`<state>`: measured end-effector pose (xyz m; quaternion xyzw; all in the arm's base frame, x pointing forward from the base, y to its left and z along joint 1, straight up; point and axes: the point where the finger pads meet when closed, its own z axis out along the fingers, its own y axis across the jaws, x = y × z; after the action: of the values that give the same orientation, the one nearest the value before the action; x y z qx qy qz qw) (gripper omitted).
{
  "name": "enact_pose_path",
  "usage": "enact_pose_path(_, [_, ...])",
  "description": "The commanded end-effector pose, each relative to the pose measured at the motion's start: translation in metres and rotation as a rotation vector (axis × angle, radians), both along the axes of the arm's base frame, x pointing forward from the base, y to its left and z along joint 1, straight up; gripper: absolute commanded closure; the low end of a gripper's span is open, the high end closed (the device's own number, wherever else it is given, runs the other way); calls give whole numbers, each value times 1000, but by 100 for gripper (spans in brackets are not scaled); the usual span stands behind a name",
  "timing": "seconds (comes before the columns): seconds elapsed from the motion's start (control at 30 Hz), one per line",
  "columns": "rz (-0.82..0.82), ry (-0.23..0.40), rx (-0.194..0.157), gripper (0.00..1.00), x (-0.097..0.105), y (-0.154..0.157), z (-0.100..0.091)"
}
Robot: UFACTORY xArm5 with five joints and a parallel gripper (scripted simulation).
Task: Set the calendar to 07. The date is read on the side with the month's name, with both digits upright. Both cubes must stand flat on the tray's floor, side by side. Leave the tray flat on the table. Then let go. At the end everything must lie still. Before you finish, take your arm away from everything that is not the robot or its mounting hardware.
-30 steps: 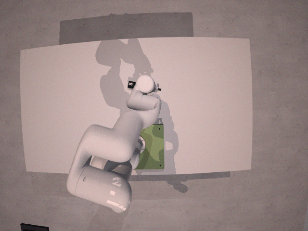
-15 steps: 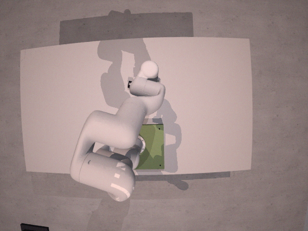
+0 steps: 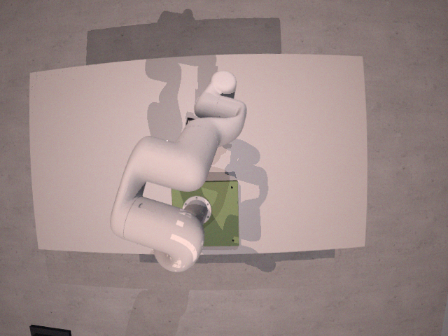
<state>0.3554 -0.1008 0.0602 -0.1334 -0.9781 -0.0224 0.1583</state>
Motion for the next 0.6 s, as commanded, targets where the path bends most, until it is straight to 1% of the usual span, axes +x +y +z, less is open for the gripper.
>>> enact_pose_path(0.0, [0,103,29,71,3,-1,0])
enact_pose_path(0.07, [0,103,29,71,3,-1,0])
enact_pose_path(0.2, [0,129,37,71,4,-1,0])
enact_pose_path(0.33, [0,229,65,71,6,-1,-1])
enact_pose_path(0.47, [0,255,72,71,6,-1,-1])
enact_pose_path(0.57, [1,333,94,71,7,-2,-2])
